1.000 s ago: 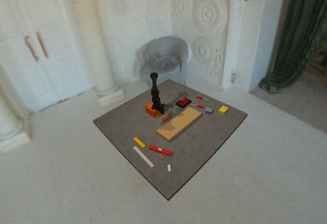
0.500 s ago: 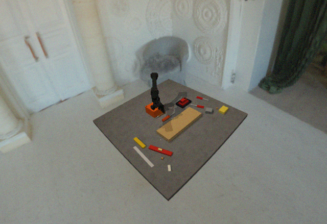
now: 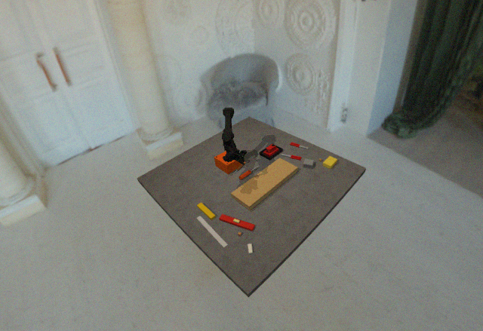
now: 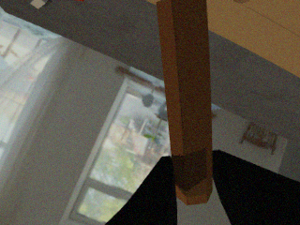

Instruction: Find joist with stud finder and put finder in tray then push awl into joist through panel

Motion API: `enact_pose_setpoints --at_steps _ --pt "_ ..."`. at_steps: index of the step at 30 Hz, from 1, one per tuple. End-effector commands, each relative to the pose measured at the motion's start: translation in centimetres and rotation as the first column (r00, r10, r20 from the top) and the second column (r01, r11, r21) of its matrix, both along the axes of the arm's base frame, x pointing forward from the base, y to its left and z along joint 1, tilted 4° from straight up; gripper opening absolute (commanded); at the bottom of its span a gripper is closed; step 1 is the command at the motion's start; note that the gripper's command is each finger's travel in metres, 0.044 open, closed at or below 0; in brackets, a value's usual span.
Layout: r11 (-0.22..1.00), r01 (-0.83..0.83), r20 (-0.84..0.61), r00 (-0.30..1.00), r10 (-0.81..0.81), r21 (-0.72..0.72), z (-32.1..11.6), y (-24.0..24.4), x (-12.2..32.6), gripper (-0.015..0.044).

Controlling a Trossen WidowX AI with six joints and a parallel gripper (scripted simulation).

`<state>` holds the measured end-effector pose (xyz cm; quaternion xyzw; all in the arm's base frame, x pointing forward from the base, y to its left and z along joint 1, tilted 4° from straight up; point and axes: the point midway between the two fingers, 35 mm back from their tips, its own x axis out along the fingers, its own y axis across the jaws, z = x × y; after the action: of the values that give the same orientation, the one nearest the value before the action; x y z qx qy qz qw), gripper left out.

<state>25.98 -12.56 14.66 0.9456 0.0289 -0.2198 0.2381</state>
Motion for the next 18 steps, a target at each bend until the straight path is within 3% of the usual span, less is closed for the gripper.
enact_pose_setpoints --at_steps 1,18 --pt "0.994 0.031 0.062 0.997 -0.038 0.101 0.9 0.2 0.1 0.0" --pt "0.861 0.046 0.211 0.961 -0.176 0.507 3.7 1.2 -0.1 0.0"
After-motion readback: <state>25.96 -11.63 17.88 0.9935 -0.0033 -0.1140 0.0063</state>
